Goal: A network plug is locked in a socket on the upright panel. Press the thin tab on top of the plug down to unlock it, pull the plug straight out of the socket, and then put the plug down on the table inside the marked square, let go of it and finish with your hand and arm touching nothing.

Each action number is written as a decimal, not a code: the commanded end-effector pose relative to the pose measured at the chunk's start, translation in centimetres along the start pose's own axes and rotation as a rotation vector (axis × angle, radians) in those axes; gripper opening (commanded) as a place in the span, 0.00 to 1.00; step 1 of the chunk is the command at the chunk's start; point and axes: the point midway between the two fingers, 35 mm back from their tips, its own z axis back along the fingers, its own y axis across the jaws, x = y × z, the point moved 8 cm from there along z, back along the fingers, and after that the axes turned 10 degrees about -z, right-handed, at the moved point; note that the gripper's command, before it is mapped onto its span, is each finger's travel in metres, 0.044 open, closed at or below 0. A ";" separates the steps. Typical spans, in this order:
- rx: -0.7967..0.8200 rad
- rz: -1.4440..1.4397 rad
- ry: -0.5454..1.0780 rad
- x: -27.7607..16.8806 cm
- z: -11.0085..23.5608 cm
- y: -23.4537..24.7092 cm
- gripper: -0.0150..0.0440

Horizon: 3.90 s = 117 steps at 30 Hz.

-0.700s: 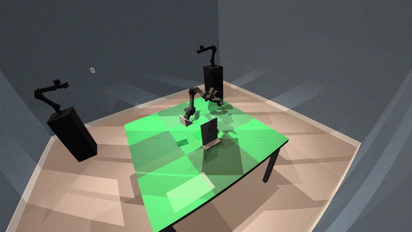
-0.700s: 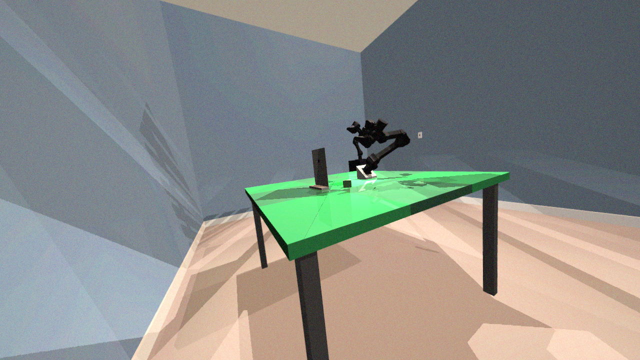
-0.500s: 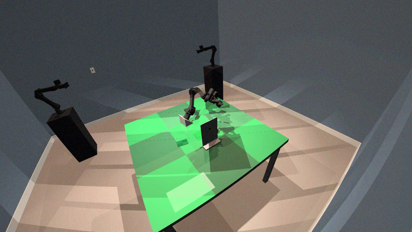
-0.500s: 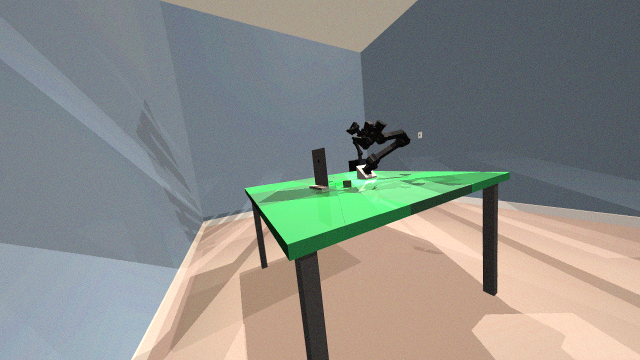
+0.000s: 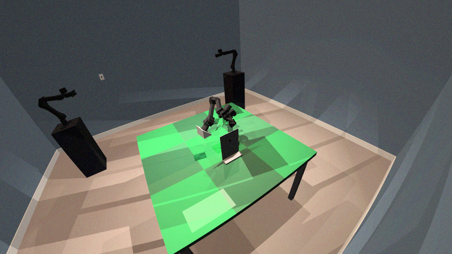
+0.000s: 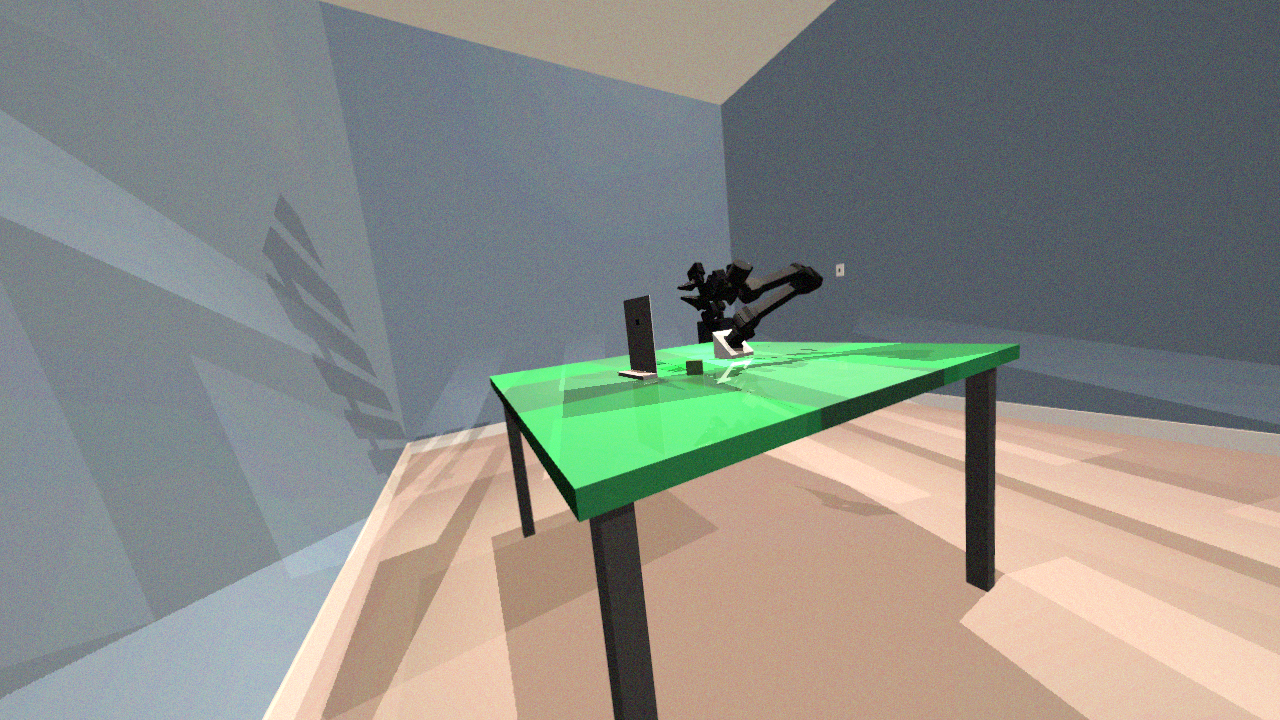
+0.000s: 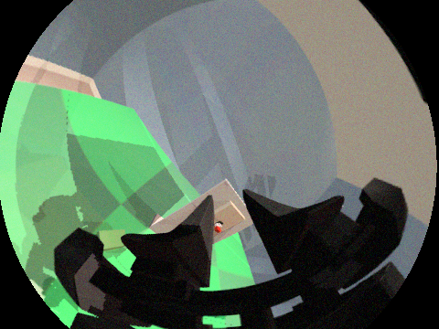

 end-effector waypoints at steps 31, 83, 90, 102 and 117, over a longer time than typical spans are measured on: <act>-0.003 0.435 0.208 -11.5 2.4 -0.2 0.52; -0.027 0.454 0.168 -11.8 -5.9 0.9 0.52; -0.027 0.454 0.167 -11.7 -6.9 1.0 0.52; -0.027 0.454 0.167 -11.7 -8.1 1.1 0.48; -0.027 0.454 0.167 -11.7 -8.1 1.1 0.32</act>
